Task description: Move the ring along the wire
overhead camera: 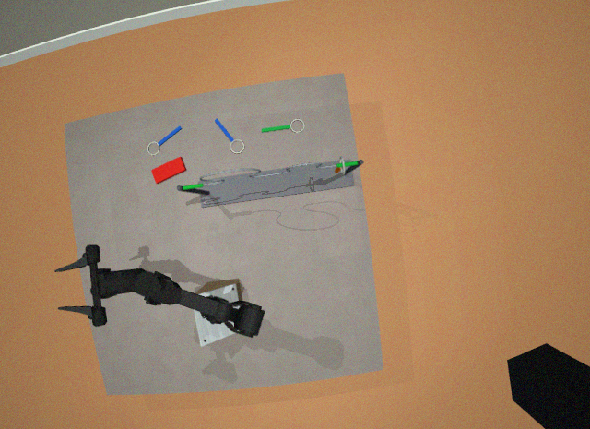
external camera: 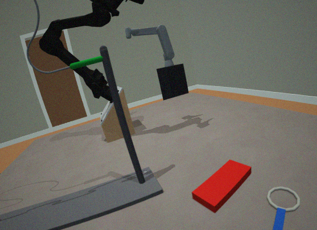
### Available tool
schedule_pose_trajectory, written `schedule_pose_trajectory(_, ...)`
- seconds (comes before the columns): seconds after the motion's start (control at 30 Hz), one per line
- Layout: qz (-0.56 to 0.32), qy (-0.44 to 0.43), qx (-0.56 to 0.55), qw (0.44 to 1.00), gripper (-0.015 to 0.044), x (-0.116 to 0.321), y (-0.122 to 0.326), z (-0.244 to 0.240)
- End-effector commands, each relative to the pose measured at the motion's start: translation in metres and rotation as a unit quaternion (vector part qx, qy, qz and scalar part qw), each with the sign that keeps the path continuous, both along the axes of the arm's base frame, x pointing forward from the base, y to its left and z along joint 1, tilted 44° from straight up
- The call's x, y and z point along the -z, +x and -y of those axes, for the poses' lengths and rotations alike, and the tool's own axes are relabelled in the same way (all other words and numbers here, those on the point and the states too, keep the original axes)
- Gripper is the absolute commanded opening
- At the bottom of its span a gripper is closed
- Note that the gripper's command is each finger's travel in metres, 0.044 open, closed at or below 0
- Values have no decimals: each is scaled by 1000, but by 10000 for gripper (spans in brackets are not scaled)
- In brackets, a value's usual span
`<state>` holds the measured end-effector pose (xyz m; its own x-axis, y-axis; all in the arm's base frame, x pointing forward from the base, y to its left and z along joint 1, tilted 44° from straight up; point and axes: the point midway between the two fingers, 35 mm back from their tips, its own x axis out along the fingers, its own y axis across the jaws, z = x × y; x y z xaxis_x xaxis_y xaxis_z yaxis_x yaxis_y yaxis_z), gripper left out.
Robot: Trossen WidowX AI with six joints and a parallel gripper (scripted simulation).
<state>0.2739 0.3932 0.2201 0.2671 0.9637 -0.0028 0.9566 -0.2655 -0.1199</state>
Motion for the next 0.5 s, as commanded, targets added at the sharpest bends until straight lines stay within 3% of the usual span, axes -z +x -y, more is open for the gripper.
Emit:
schedule_pose_trajectory(0.0, -1, 0, 1, 1000, 374, 0, 0, 0)
schedule_pose_trajectory(0.27, -59, 12, 52, 997, 164, -17, 19, 16)
schedule_pose_trajectory(0.47, -115, 30, 104, 988, 160, -33, 35, 34)
